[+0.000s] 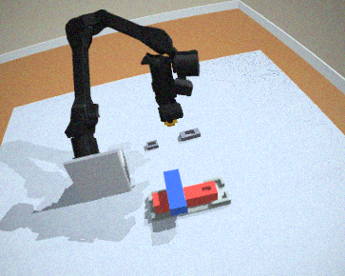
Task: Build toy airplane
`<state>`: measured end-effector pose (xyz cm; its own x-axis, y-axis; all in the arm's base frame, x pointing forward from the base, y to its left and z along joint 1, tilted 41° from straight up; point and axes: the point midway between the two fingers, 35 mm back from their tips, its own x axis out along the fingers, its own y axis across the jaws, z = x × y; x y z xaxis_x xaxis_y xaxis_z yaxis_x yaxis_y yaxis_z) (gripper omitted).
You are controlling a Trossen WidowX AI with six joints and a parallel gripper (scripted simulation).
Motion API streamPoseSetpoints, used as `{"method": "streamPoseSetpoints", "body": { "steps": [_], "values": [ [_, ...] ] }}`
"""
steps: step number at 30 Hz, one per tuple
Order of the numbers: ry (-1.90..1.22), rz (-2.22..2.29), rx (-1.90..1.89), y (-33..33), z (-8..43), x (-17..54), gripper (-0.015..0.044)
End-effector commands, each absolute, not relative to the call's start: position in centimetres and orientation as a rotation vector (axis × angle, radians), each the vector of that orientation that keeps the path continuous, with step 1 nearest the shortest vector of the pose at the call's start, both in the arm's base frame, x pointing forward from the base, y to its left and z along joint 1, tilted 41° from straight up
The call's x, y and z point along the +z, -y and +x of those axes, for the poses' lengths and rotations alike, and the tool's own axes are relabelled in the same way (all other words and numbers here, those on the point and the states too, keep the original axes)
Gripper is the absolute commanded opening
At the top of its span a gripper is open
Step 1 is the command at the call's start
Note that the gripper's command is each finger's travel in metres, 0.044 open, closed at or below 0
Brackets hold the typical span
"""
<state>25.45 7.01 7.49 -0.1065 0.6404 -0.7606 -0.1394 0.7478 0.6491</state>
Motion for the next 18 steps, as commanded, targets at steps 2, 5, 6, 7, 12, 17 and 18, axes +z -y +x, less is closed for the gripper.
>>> {"method": "streamPoseSetpoints", "body": {
  "steps": [2, 5, 6, 7, 12, 17, 18],
  "values": [
    [-1.55, 0.416, 0.68, -6.3, 26.3, 6.6, 0.0],
    [-1.555, 0.42, 0.668, -5.8, 26.9, 6.0, 0.0],
    [-1.557, 0.422, 0.664, -5.7, 27.1, 5.8, 0.0],
    [-1.558, 0.423, 0.66, -5.5, 27.2, 5.5, 0.0],
    [-1.562, 0.427, 0.652, -4.8, 28.0, 4.5, 0.0],
    [-1.562, 0.427, 0.653, -4.0, 28.8, 3.5, 0.0],
    [-1.562, 0.428, 0.653, -3.9, 29.0, 3.3, 0.0]
  ]
}}
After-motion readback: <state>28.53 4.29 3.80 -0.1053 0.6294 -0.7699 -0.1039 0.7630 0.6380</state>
